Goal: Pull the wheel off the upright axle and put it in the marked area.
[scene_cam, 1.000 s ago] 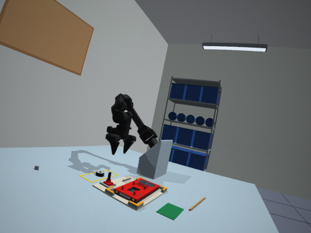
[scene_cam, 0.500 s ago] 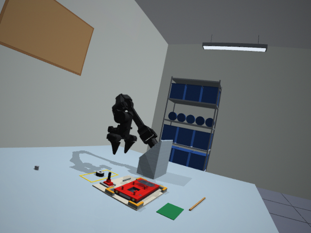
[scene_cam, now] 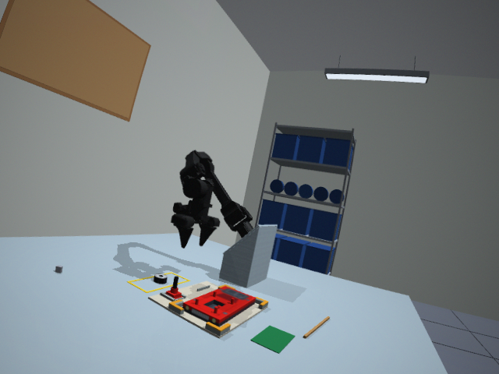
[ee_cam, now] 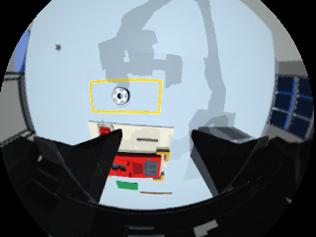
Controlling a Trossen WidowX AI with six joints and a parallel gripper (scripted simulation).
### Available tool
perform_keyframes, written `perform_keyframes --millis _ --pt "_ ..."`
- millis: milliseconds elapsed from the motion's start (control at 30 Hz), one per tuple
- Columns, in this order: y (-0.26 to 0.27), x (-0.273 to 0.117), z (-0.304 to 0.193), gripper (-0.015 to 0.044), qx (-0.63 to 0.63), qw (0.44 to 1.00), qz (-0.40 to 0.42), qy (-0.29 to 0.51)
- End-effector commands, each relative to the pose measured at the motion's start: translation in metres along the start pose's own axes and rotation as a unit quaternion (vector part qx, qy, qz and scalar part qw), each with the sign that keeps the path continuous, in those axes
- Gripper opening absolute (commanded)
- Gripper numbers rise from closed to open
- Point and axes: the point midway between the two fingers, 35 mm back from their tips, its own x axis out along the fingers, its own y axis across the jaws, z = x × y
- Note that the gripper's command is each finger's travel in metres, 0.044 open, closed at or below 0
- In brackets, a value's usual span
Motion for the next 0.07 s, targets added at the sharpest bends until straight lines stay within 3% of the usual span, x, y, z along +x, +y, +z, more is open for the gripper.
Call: perform_keyframes --millis 0,33 --pt "-0.0011 0.0002 -0.0006 0.0440 0.001 1.000 -0.002 0.002" --pt "-0.0011 0.0002 -0.0006 0.0440 0.001 1.000 -0.002 0.002"
